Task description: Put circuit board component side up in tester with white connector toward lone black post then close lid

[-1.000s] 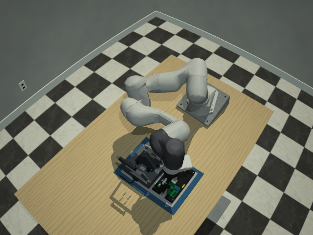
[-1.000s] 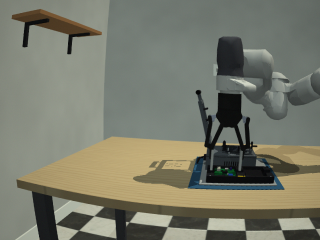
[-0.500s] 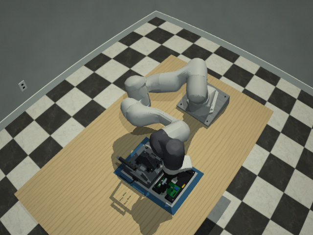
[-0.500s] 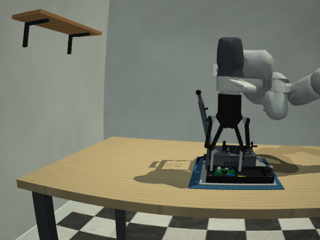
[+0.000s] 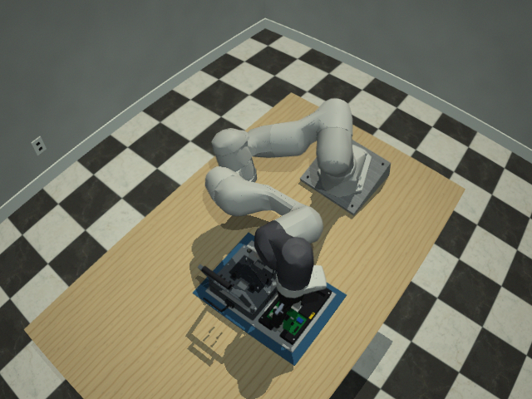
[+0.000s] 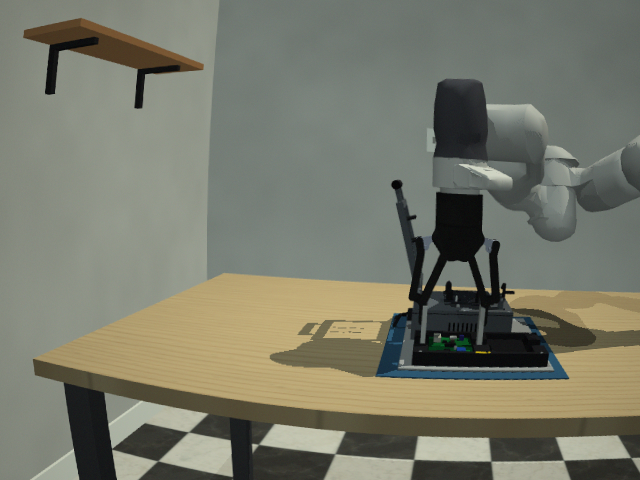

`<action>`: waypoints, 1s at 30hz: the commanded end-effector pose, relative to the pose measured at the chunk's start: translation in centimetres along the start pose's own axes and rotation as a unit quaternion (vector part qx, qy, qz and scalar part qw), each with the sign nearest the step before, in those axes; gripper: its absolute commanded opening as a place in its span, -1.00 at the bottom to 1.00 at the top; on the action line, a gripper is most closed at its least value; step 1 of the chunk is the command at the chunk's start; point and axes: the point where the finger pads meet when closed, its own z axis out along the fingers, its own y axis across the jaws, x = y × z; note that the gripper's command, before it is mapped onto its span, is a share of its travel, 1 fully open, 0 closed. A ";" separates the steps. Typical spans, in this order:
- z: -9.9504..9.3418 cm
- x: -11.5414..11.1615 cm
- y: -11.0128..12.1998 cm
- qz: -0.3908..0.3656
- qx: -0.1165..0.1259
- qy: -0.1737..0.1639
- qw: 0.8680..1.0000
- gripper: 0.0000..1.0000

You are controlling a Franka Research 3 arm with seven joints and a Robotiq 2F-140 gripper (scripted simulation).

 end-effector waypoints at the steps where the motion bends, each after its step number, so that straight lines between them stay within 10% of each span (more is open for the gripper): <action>1: 0.3 0.0 0.1 -0.002 -0.002 0.001 1.000 0.16; 30: 0.6 0.0 0.1 -0.002 -0.002 0.001 1.000 0.16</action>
